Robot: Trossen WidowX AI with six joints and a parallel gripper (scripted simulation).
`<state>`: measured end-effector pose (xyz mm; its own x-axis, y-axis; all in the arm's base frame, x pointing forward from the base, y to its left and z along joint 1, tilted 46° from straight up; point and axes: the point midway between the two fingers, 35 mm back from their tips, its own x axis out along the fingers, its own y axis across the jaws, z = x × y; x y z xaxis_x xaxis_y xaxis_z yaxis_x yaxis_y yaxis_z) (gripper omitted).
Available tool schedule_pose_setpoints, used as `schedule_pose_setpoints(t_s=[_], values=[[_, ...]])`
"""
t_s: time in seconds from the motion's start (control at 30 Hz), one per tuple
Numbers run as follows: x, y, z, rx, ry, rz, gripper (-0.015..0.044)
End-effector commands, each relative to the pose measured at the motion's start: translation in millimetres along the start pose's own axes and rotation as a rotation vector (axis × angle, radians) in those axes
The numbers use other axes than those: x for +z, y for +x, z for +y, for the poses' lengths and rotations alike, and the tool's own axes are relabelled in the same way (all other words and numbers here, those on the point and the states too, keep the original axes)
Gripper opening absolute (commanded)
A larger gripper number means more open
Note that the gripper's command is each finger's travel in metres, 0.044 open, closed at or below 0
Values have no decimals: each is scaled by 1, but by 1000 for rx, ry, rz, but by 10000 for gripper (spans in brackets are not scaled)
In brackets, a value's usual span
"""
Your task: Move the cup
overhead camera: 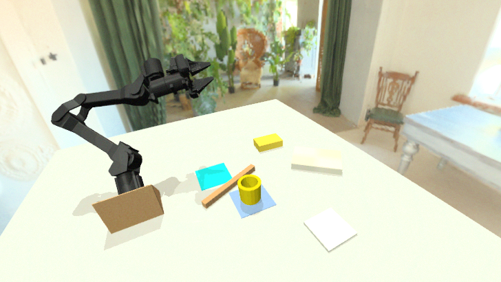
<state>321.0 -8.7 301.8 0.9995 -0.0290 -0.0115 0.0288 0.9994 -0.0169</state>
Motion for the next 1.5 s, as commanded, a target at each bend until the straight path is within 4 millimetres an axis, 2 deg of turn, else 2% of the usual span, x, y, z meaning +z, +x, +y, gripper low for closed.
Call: schedule_pose_setpoints(t_s=[0.0, 0.07, 0.13, 0.27, 0.33, 0.43, 0.67, 0.83, 0.97, 1.2, 1.47], values=[[-1, 1, 0, 1, -4, 6, 374], [-11, 7, -1, 7, -39, 53, 321], [-30, 19, -3, 24, -104, 145, 269], [-90, 42, -12, 113, -265, 409, 167], [-122, 50, -19, 156, -307, 523, 167], [-155, 55, -26, 223, -355, 645, 167], [-212, 57, -33, 447, -457, 859, 167], [-263, 47, -35, 756, -497, 1010, 167], [-296, 34, -34, 1016, -465, 1056, 167], [-335, 8, -29, 1411, -296, 972, 167], [-337, 5, -27, 1441, -274, 955, 167]])
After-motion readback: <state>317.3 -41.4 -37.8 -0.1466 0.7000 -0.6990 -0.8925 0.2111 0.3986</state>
